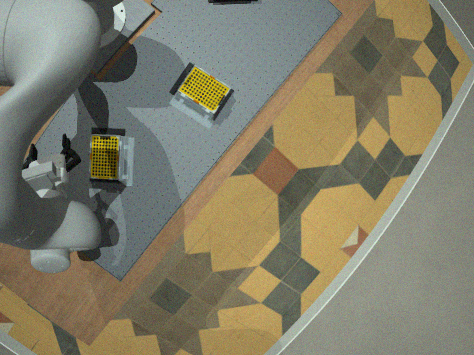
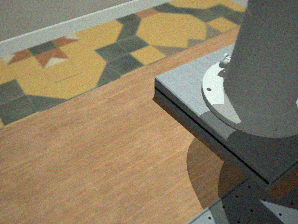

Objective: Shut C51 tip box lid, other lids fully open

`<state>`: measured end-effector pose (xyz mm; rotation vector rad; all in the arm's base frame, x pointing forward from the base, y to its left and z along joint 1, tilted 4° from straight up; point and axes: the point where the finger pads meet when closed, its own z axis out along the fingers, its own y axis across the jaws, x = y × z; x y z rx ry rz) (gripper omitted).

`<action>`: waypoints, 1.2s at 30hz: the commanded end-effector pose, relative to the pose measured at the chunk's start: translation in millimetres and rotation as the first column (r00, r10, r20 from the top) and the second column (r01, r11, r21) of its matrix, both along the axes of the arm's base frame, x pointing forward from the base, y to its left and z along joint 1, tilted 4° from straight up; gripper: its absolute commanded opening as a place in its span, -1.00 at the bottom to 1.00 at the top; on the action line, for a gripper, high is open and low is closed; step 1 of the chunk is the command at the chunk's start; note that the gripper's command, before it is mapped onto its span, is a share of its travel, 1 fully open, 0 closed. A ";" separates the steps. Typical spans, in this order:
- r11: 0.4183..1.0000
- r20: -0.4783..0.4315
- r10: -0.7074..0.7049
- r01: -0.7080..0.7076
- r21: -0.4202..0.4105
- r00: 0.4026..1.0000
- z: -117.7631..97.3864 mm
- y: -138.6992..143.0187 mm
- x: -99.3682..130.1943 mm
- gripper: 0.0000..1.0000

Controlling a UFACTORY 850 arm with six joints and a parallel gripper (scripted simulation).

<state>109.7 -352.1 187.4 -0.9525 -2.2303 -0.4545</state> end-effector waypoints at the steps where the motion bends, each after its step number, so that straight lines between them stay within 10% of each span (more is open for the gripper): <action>1: 0.985 -0.003 -0.173 0.173 0.010 0.985 -1.2 -9.2 -25.1 1.00; 19: 0.782 -0.025 -0.623 0.623 0.031 0.782 -1.2 -9.5 -25.6 1.00; 36: 0.387 -0.055 -0.920 0.921 0.039 0.389 -1.2 -9.5 -25.7 1.00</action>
